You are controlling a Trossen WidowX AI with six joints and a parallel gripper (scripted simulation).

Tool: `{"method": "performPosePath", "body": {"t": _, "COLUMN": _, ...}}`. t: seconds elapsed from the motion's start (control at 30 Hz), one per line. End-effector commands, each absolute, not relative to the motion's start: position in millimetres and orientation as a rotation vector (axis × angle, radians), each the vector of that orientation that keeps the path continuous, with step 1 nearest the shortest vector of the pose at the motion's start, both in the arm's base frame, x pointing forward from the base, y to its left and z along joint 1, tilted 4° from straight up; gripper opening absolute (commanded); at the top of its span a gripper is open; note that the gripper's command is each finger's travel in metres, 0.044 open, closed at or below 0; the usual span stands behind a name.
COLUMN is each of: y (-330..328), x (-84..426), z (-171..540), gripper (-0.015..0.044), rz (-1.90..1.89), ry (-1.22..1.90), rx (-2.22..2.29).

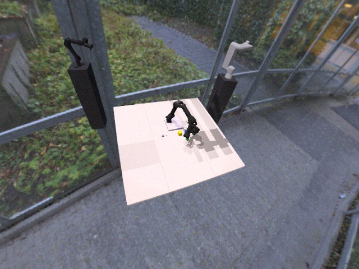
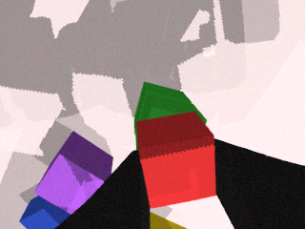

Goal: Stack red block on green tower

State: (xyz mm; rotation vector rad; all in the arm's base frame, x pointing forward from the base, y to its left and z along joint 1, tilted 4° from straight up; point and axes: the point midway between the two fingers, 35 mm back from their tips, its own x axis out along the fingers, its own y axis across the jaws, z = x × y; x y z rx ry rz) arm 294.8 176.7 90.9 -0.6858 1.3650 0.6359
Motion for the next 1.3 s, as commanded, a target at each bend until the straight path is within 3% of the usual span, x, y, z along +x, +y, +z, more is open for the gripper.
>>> {"method": "performPosePath", "body": {"t": 0.0, "y": 176.1, "x": 295.6, "z": 90.3, "gripper": 0.0000, "rz": 0.633, "ry": 1.362, "rx": -0.692}}
{"method": "performPosePath", "body": {"t": 0.23, "y": 176.5, "x": 295.2, "z": 100.2, "gripper": 0.0000, "rz": 0.633, "ry": 1.362, "rx": -0.691}}
{"method": "performPosePath", "body": {"t": 0.8, "y": 176.2, "x": 293.9, "z": 91.6, "gripper": 0.0440, "rz": 0.636, "ry": 1.370, "rx": -0.687}}
{"method": "performPosePath", "body": {"t": 1.27, "y": 176.2, "x": 293.9, "z": 91.6, "gripper": 0.0440, "rz": 0.636, "ry": 1.370, "rx": -0.687}}
